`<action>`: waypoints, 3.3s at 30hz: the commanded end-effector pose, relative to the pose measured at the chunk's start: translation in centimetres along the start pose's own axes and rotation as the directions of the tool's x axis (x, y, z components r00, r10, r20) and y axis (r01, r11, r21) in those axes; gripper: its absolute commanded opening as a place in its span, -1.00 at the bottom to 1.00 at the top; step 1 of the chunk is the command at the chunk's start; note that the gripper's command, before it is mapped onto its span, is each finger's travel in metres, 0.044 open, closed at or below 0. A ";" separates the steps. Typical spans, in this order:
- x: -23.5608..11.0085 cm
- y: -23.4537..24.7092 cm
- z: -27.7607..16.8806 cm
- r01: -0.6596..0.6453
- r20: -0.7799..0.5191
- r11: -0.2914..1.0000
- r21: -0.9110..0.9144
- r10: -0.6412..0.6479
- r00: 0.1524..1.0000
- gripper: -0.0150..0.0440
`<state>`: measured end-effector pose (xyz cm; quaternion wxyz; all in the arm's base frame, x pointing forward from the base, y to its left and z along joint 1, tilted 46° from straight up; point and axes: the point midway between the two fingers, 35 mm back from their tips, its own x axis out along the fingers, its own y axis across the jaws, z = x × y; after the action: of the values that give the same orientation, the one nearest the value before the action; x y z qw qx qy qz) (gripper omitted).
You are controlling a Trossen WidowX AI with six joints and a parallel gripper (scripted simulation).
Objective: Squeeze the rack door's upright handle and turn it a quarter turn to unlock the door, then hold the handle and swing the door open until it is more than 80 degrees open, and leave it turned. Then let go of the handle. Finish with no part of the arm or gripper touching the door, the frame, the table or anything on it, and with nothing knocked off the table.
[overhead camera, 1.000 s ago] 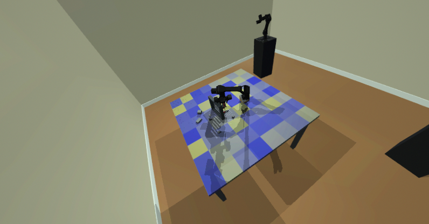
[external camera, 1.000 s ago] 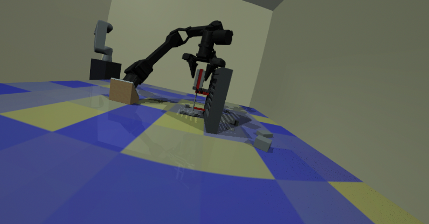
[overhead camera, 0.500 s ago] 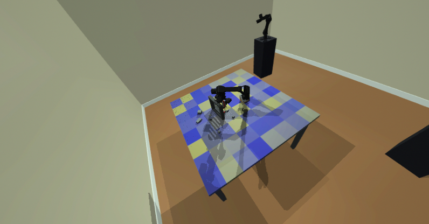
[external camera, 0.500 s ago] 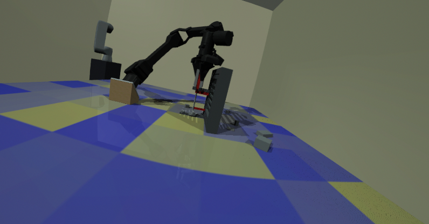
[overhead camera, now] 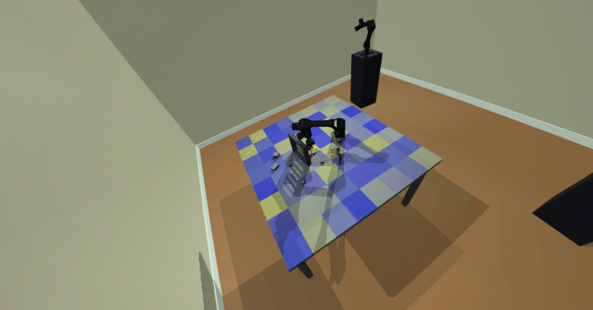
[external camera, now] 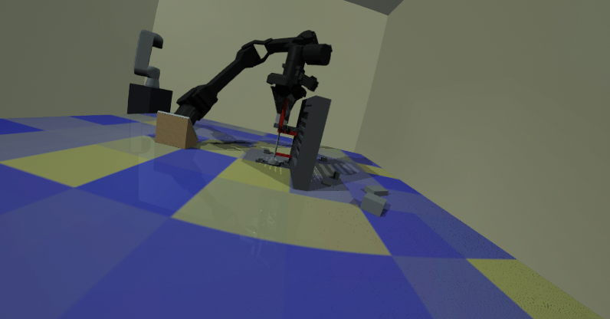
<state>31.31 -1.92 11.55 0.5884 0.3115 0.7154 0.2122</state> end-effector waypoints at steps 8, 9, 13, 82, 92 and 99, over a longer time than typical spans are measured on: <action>0.0 0.1 0.1 -0.005 0.003 0.815 0.579 0.005 1.000 0.51; 0.0 0.1 0.1 -0.005 0.003 0.786 0.618 0.005 1.000 0.51; 0.0 0.1 0.1 -0.005 0.003 0.649 0.761 0.005 1.000 0.51; 0.0 -0.2 -0.2 -0.004 0.003 0.317 0.948 0.005 1.000 -0.41; 0.0 -0.9 -0.8 -0.005 0.002 0.491 0.871 0.005 1.000 -0.41; 0.0 -1.6 -1.4 -0.005 0.002 0.597 0.802 0.005 1.000 -0.41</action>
<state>29.89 -2.74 10.95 0.3587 0.5597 0.7295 -0.1609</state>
